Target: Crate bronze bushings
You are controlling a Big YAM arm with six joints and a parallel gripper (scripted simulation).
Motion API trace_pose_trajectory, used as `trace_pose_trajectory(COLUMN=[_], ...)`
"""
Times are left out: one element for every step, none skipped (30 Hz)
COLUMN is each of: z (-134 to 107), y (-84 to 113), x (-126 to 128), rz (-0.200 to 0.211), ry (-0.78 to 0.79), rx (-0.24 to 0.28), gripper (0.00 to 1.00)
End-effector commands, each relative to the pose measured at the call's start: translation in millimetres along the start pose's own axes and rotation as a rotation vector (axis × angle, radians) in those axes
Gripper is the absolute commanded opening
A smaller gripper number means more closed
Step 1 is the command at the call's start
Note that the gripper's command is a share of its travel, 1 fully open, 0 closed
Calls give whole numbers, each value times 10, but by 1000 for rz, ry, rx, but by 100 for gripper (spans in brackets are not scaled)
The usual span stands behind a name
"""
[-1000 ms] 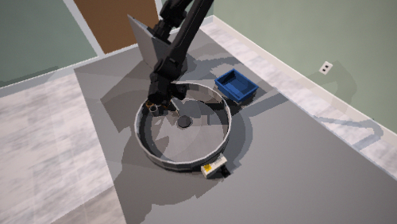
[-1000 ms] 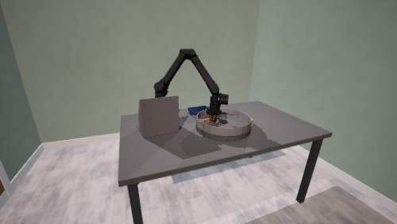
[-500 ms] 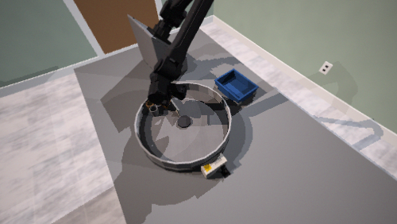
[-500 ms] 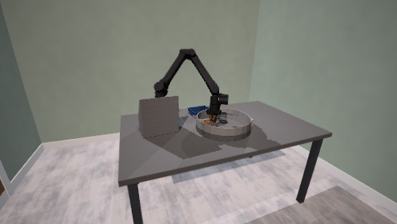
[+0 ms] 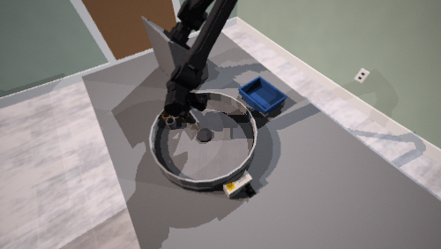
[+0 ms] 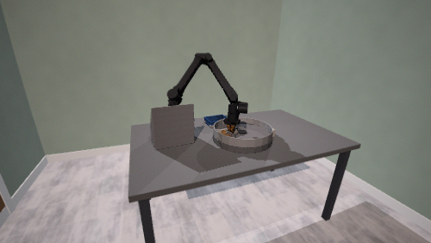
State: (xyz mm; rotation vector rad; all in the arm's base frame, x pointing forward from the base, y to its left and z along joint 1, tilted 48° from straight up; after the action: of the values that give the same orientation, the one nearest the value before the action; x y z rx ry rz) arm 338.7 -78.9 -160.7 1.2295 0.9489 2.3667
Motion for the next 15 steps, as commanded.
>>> trace_pose_trajectory(z=[35,35,35,35,35,36,38,43,45,50,62,78,99,109,108], y=[69,69,69,69,69,71,85,119,174,198,225,261,306,348,388], x=[8,8,8,8,8,8,3,-10,-32,-47,-64,-88,-116,-129,-130], rz=[1,1,1,1,1,1,-2,-8,-18,-21,-25,-30,-36,-39,-40], ry=[-14,-14,-14,-14,-14,-14,-12,-9,-3,4,7,11,16,18,19], rx=[-15,-15,-15,-15,-15,-15,-17,-22,-30,-32,-32,-32,-33,-33,-33], gripper=[0,0,0,0,0,0,0,0,0,0,0,0,0,0,0])
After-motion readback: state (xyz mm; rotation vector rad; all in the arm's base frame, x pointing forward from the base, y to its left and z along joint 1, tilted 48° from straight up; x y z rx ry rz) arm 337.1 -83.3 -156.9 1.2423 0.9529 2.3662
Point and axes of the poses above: the point where the finger pads meet when closed, its own y axis back along the fingers, its own x axis across the jaws, z = x × y, the point moved 8 cm from there along y, back along the fingers, and after that the axes turned 7 degrees about -y, right-handed, at the moved point
